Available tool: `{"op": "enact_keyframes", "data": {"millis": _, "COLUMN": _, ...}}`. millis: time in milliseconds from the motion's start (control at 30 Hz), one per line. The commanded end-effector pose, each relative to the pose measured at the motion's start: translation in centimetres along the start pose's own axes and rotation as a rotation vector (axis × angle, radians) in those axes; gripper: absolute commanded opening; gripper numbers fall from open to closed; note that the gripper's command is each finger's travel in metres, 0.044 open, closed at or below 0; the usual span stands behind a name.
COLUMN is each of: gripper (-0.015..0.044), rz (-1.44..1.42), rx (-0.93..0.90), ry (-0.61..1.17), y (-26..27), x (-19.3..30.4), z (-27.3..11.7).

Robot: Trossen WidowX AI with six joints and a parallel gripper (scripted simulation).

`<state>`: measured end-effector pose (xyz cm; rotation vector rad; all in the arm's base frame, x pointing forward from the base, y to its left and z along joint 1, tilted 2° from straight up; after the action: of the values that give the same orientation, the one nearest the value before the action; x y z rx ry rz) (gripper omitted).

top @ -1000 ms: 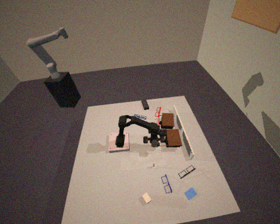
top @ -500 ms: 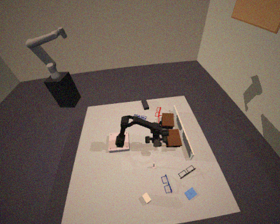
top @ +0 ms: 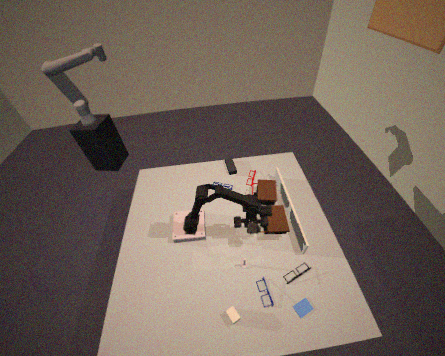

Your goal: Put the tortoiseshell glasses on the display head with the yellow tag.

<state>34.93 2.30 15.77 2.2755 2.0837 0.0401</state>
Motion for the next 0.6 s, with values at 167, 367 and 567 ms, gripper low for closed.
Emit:
{"op": "enact_keyframes", "data": {"millis": 167, "gripper": 0.0, "rz": 0.001, "rx": -0.01, "ry": 0.0, "y": 1.3, "x": 0.2, "z": -0.2}}
{"op": "enact_keyframes", "data": {"millis": 367, "gripper": 0.0, "rz": 0.001, "rx": -0.01, "ry": 0.001, "y": 2.0, "x": 0.4, "z": -0.2}}
{"op": "enact_keyframes", "data": {"millis": 567, "gripper": 0.0, "rz": 0.001, "rx": -0.011, "ry": 0.001, "y": 2.7, "x": 0.5, "z": -0.2}}
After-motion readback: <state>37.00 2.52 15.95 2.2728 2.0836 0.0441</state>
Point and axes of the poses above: the point midway between the two fingers, 35 mm back from their tips, its own z axis out along the fingers, its own y axis across the jaws, x = y × z, the point moved 9 cm from there along -z, back along the fingers, and after that the axes turned 11 degrees about z, right-handed, at the moved point
